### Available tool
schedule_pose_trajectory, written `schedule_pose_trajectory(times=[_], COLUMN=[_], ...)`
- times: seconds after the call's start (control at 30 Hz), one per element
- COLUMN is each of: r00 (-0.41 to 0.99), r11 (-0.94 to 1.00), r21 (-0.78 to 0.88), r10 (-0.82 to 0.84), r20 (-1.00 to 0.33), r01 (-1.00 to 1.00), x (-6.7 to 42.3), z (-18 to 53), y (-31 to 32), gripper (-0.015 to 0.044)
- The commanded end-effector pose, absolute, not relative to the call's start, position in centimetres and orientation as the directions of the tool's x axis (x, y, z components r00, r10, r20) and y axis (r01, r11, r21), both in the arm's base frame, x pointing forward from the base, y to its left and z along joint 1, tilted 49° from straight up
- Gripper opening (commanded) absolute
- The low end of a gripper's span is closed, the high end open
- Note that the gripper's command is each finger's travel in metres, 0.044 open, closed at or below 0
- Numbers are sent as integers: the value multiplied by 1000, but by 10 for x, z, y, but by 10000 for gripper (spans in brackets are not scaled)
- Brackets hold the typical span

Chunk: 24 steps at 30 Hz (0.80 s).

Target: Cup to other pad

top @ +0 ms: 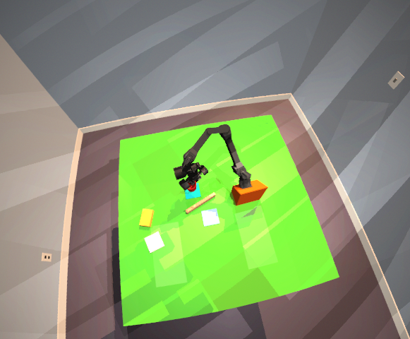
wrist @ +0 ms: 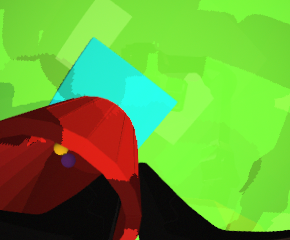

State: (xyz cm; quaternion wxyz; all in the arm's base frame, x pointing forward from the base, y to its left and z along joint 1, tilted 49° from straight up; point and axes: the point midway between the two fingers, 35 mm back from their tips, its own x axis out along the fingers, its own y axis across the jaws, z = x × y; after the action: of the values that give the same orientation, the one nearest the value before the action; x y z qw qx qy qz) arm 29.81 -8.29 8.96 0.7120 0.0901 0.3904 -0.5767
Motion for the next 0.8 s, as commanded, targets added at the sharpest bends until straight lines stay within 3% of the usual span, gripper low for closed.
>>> schedule_pose_trajectory(times=[0.0, 0.77], r00=[25, 25], r11=[314, 314], r21=[-327, -326], r10=[-753, -754], r20=[-657, -657], r01=[891, 891], x=[298, 299], z=[87, 66], y=[-89, -113], gripper=[0, 0])
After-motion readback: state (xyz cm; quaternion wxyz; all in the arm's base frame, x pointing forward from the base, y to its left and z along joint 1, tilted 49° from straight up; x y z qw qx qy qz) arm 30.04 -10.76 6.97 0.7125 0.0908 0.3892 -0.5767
